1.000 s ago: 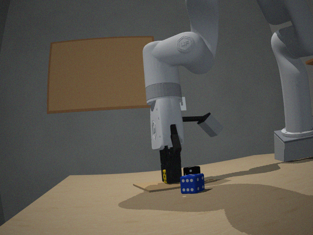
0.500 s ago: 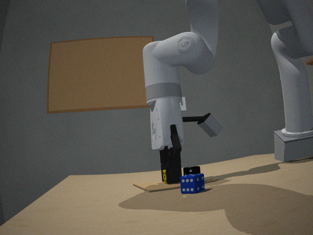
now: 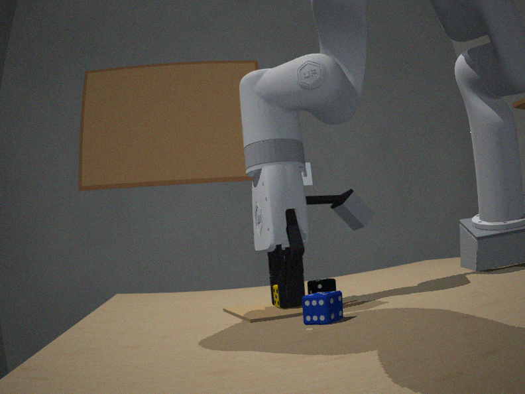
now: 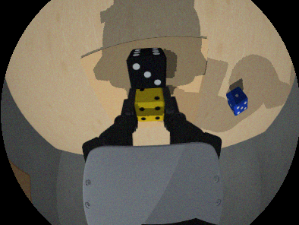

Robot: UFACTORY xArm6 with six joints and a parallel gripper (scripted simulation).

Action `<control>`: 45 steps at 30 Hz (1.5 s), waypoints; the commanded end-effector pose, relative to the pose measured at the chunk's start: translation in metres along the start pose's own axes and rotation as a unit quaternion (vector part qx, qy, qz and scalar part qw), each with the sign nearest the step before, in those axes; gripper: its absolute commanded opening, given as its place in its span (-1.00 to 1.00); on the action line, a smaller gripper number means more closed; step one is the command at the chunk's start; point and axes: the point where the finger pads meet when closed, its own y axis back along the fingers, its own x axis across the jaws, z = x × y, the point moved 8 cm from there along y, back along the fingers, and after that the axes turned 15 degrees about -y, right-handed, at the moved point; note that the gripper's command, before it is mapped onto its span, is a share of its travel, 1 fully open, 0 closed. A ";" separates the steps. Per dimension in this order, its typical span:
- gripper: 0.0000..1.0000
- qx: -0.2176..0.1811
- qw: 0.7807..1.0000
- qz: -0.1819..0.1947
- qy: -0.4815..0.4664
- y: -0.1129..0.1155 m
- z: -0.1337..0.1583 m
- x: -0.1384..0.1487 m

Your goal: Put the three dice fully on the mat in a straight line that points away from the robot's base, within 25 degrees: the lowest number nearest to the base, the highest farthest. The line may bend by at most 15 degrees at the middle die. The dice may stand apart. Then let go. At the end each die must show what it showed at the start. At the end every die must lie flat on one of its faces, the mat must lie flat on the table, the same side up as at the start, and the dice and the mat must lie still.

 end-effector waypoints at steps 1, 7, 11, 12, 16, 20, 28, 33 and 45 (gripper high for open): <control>-0.47 -0.002 1.000 0.000 0.000 0.001 0.001 0.000; -0.38 -0.002 1.000 0.000 0.000 0.001 0.001 0.000; -0.30 -0.002 1.000 0.000 0.000 0.001 0.001 0.000; -0.30 -0.002 1.000 0.000 0.000 0.001 0.001 0.000; -0.22 -0.002 1.000 0.000 0.000 0.001 0.001 0.000; -0.05 -0.002 1.000 0.000 0.000 0.001 0.001 0.000; -0.05 -0.002 1.000 0.000 0.000 0.001 0.001 0.000; -0.05 -0.002 1.000 0.000 0.000 0.002 0.001 0.000; -0.05 -0.002 1.000 0.000 0.000 0.032 0.001 0.000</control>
